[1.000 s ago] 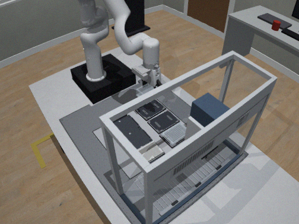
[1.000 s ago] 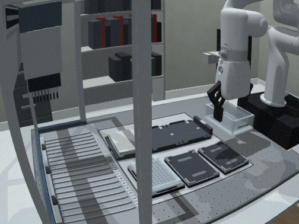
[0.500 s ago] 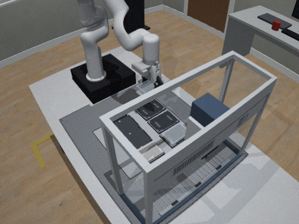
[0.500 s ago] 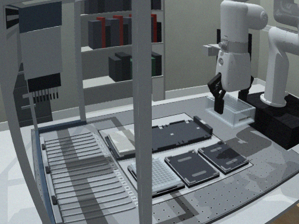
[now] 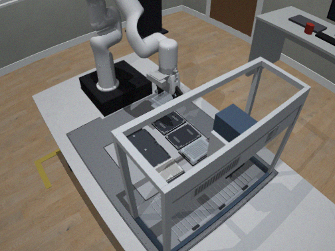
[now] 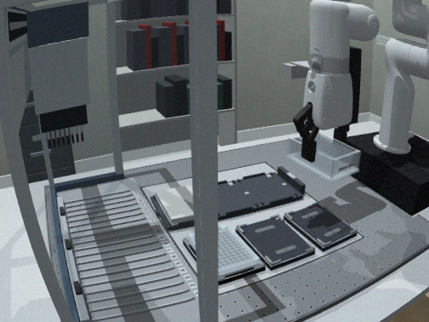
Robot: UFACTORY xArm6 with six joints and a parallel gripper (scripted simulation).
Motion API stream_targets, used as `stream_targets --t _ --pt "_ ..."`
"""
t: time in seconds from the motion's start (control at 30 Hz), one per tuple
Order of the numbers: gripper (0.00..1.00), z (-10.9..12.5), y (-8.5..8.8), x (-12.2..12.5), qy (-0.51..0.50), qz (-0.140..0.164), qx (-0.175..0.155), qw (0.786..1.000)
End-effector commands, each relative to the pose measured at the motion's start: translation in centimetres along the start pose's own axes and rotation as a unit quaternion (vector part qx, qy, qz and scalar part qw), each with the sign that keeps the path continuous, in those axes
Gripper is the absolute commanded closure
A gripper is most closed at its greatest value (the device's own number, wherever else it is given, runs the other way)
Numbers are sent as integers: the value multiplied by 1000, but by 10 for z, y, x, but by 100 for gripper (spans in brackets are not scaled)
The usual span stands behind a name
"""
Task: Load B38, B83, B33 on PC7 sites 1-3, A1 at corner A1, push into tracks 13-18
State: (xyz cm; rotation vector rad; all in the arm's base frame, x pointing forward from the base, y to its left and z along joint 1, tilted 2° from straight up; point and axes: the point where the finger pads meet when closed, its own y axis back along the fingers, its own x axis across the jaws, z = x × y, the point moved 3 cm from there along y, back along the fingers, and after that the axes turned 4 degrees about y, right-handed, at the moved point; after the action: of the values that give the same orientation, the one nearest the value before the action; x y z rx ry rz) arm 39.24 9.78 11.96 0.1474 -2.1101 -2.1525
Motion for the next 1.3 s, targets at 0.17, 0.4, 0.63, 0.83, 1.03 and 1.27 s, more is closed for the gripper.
stream_targets --t 0.17,0.4,0.63,0.83,1.03,1.27 --pt "100 -43 1 -19 153 -2 -3 988" --pt "100 -71 1 -30 251 -3 -2 968" --pt "100 -98 1 -41 346 -3 -2 938" --pt "100 -126 1 -52 438 -3 -1 899" --pt "100 -145 0 -60 497 -3 -1 868" --pt "100 -178 0 -73 595 -3 -1 804"
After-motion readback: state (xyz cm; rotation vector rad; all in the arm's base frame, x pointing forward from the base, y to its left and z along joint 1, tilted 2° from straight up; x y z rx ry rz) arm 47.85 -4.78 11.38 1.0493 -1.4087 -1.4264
